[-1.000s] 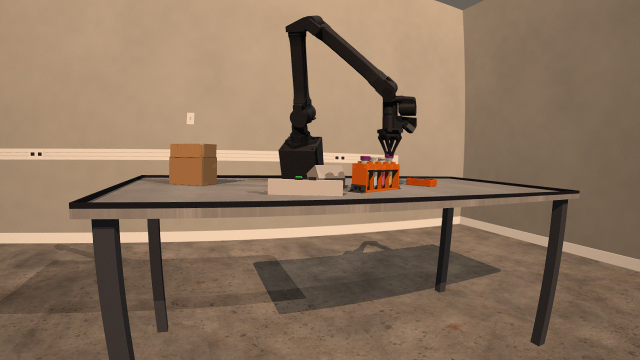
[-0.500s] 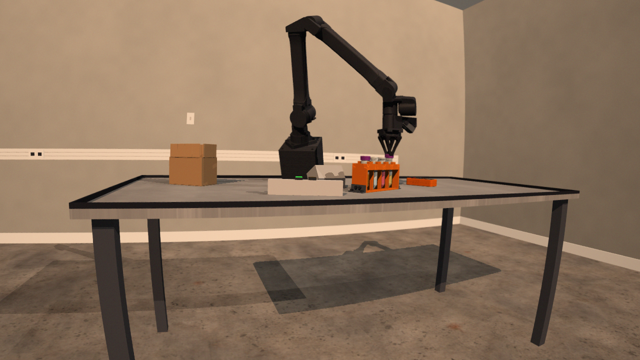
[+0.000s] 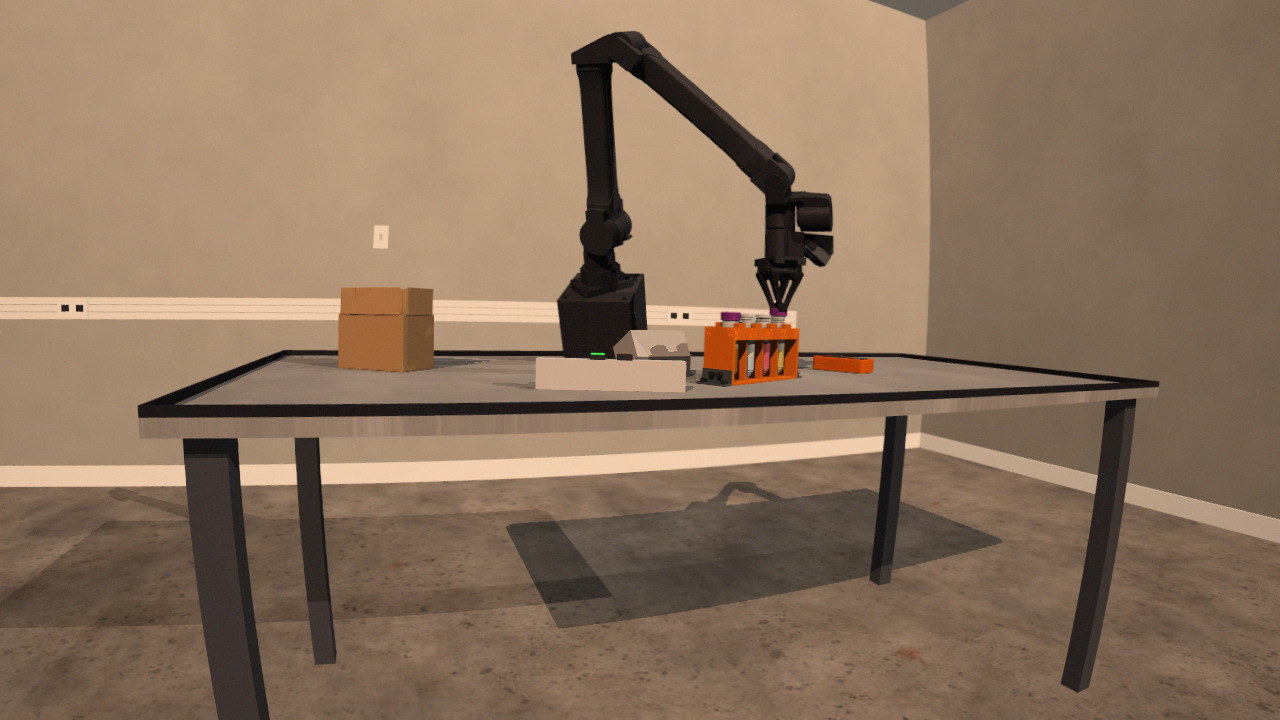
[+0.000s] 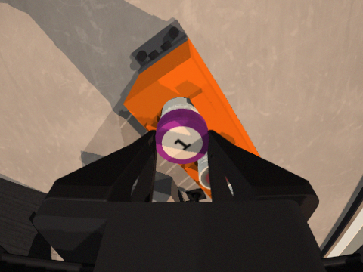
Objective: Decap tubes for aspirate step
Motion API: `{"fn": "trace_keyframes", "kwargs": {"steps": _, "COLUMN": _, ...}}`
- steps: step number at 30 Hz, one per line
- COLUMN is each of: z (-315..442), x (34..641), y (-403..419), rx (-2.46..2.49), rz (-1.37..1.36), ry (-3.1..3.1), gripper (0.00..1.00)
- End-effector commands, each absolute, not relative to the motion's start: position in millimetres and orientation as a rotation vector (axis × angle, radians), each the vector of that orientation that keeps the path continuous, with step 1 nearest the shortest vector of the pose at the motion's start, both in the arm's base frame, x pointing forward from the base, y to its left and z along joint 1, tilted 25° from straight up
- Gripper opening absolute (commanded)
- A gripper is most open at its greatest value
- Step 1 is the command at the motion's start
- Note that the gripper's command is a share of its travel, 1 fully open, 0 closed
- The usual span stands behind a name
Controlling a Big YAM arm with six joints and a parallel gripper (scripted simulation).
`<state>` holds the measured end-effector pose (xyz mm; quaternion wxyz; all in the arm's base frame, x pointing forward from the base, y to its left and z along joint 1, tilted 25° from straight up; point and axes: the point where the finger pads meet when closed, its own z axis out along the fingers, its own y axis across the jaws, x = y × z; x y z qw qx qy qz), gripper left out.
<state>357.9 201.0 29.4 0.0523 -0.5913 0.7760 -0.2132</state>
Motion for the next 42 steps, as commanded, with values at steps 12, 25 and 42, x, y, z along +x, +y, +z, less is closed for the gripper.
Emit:
{"fn": "trace_keyframes", "kwargs": {"steps": 12, "z": 27.3, "x": 352.5, "y": 203.9, "rx": -1.794, "rz": -0.641, "ry": 2.349, "gripper": 0.00}}
{"fn": "trace_keyframes", "kwargs": {"steps": 25, "z": 18.0, "x": 351.9, "y": 196.0, "rx": -1.817, "rz": -0.649, "ry": 2.373, "gripper": 0.00}}
{"fn": "trace_keyframes", "kwargs": {"steps": 42, "z": 18.1, "x": 353.0, "y": 194.5, "rx": -1.819, "rz": -0.651, "ry": 2.377, "gripper": 0.00}}
